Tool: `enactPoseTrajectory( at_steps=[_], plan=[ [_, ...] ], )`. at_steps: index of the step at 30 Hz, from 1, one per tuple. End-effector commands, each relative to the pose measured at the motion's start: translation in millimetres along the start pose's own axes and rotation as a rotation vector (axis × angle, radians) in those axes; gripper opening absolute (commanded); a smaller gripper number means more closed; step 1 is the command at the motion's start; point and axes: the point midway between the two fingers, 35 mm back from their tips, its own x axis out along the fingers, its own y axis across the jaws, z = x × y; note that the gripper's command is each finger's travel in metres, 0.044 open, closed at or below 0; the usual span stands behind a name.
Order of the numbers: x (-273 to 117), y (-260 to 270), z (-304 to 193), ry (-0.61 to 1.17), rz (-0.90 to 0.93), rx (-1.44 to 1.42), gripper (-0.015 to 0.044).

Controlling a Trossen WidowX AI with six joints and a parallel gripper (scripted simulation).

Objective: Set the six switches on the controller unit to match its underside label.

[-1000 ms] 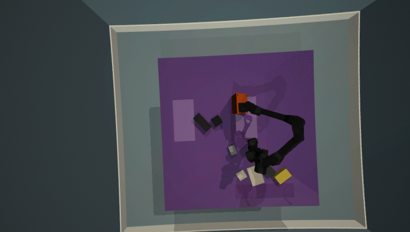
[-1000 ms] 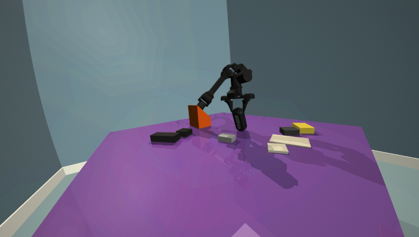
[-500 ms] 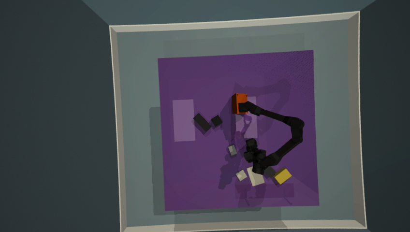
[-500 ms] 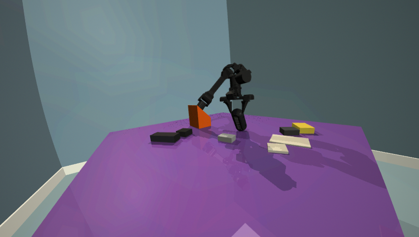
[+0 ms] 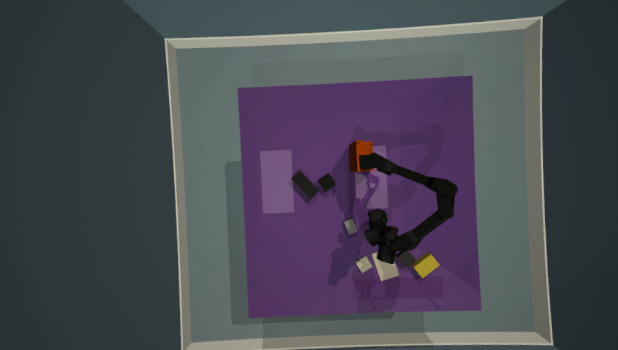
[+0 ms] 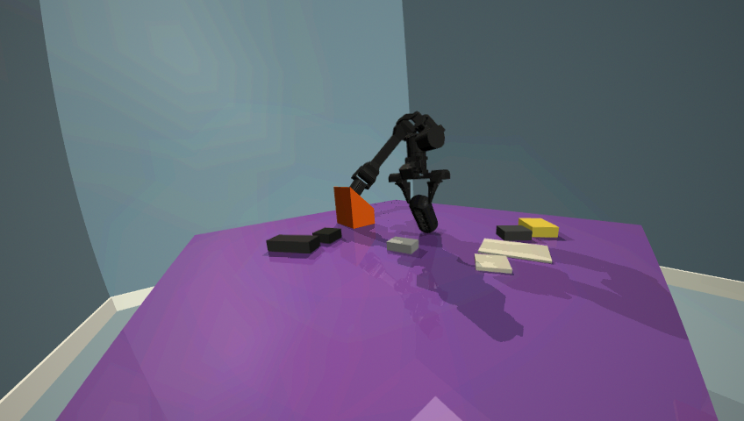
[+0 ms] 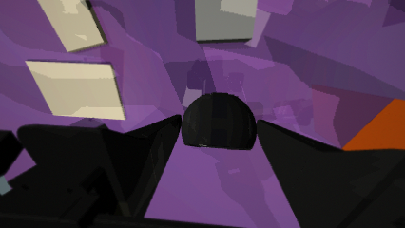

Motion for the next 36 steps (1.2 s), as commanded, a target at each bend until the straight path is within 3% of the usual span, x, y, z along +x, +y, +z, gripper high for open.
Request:
enactPoseTrajectory(
  at_steps=[1,36],
  plan=[
    [7.7,-1.5,-0.1,0.012,-0.018,-0.006,0.0338],
    [24.0,-1.7,21.1,0.012,-0.018,-0.006,0.0338]
  ],
)
